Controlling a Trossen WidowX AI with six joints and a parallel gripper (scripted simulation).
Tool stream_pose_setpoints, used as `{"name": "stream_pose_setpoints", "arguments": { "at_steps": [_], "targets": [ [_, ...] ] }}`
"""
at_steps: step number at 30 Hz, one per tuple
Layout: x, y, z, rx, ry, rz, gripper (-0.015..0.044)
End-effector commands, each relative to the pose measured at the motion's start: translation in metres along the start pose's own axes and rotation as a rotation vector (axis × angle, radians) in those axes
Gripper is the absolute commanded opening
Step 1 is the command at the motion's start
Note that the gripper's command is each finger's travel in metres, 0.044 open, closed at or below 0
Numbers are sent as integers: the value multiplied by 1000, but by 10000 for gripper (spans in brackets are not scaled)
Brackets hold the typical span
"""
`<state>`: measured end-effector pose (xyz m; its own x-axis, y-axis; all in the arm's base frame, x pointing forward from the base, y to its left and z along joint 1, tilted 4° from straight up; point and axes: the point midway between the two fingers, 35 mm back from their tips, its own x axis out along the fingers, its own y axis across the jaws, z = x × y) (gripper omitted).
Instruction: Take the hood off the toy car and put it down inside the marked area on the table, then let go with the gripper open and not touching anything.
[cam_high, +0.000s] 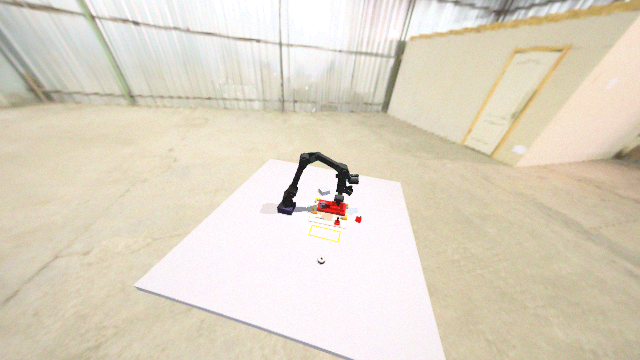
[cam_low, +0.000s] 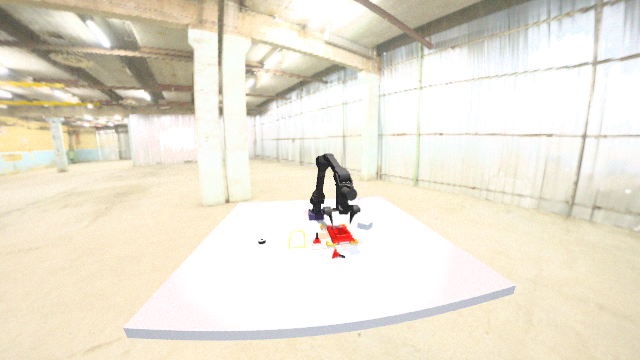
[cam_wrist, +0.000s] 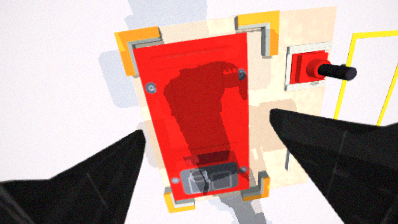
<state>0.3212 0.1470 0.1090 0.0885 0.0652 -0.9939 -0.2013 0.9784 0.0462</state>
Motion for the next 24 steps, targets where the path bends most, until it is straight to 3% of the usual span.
{"name": "stream_pose_setpoints", "arguments": {
  "at_steps": [1, 24],
  "targets": [
    [5, 1, -2, 3, 8, 5, 440],
    [23, 1, -1, 3, 8, 5, 440]
  ]
}}
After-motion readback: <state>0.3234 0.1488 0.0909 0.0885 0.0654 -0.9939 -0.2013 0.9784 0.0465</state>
